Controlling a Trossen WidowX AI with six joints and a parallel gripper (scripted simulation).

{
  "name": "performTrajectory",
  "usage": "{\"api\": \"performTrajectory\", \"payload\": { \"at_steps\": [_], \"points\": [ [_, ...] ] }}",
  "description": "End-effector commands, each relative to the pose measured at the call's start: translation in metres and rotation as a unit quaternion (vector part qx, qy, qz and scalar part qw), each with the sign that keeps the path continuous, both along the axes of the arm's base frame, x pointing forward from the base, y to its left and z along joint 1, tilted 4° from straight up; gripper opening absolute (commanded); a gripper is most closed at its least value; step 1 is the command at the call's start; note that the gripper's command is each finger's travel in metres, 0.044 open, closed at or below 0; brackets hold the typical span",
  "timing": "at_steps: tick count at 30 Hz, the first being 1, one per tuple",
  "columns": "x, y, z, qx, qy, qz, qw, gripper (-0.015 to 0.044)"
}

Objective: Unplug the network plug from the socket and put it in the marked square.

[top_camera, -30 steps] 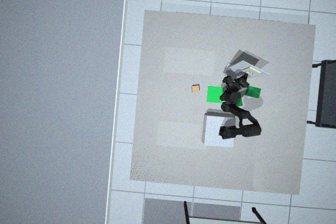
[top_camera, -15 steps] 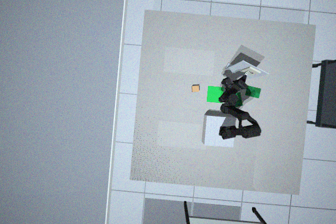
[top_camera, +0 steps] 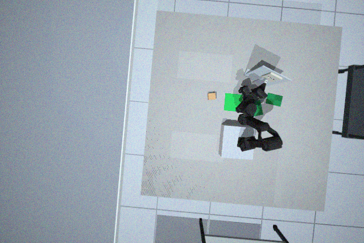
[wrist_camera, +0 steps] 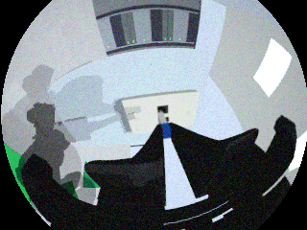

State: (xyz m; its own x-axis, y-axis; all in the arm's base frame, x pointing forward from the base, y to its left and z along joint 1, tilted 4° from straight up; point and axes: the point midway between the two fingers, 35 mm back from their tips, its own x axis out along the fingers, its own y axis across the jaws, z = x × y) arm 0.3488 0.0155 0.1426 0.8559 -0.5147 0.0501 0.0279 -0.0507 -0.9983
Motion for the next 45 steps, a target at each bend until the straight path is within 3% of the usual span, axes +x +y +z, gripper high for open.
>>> {"api": "performTrajectory", "payload": {
  "at_steps": [1, 45],
  "points": [
    [-0.004, 0.0, 0.001, -0.001, -0.001, -0.002, 1.0, 0.0],
    [-0.027, 0.014, -0.002, 0.001, 0.001, 0.0, 1.0, 0.0]
  ]
}}
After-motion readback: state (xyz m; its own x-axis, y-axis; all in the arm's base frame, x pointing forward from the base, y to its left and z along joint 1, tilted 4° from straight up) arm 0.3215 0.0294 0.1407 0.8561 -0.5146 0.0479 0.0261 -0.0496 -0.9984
